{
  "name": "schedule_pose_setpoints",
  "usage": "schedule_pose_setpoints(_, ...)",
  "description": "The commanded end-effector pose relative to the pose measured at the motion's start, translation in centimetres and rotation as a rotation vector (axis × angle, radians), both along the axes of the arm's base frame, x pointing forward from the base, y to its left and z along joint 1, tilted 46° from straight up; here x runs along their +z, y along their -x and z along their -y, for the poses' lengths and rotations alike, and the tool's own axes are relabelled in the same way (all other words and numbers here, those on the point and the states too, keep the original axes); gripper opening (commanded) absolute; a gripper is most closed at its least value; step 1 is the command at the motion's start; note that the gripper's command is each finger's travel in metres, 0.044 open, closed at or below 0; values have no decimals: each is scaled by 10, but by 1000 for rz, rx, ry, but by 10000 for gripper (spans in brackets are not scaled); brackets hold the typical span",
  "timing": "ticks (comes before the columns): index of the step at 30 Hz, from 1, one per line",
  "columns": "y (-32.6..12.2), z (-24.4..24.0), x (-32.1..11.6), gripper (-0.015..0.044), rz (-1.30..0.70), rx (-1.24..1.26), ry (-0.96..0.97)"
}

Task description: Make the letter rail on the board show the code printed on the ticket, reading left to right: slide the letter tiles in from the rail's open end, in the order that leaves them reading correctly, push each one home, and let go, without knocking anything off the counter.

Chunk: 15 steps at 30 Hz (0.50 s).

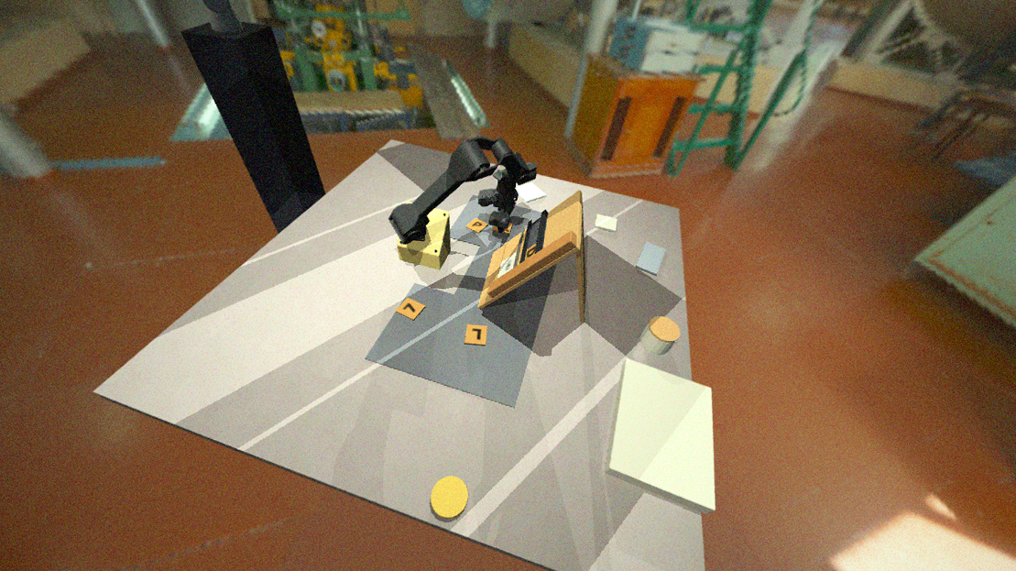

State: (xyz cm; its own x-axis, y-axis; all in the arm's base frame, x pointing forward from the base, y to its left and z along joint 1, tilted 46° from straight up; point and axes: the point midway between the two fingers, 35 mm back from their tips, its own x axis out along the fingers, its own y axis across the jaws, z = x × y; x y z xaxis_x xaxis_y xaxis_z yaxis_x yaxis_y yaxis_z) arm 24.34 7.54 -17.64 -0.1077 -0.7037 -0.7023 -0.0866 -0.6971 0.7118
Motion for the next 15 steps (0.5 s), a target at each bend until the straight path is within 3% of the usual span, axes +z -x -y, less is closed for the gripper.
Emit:
schedule_pose_setpoints(1, -1, -3, 2, 0, 4, -5, -5)
schedule_pose_setpoints(15, 0, -6, 7, 0, 4, -5, -5)
